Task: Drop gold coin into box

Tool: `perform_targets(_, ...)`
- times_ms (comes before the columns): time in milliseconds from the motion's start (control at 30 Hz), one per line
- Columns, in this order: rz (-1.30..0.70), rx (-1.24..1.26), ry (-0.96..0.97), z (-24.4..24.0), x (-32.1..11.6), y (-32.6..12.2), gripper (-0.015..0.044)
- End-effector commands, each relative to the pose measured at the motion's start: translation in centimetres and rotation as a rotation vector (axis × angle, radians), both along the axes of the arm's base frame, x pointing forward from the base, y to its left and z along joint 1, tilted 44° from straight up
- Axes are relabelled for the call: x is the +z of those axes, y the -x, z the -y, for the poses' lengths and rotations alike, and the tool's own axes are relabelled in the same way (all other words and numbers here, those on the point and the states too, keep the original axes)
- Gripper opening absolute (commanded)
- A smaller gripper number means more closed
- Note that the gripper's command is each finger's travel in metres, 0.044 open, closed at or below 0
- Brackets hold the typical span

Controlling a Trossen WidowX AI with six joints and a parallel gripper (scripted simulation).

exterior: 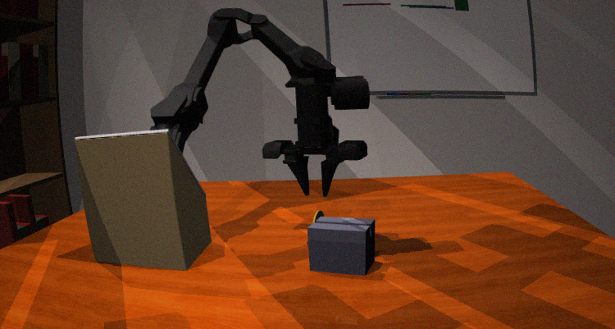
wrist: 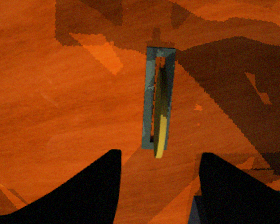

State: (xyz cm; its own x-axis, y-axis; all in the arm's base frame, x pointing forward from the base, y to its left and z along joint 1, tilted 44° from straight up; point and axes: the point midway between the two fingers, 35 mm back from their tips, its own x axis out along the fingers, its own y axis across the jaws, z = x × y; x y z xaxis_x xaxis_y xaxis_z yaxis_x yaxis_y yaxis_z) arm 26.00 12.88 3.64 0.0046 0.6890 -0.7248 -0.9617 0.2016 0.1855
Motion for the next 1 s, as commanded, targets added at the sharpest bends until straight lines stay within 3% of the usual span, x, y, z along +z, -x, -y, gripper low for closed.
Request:
perform_targets(0, -0.001, -0.006, -0.006, -0.8, -1.0, -0.1, 0.0161)
perform_targets(967, -0.001, -0.005, -0.005, -3.7, -4.1, -0.3, 0.0161)
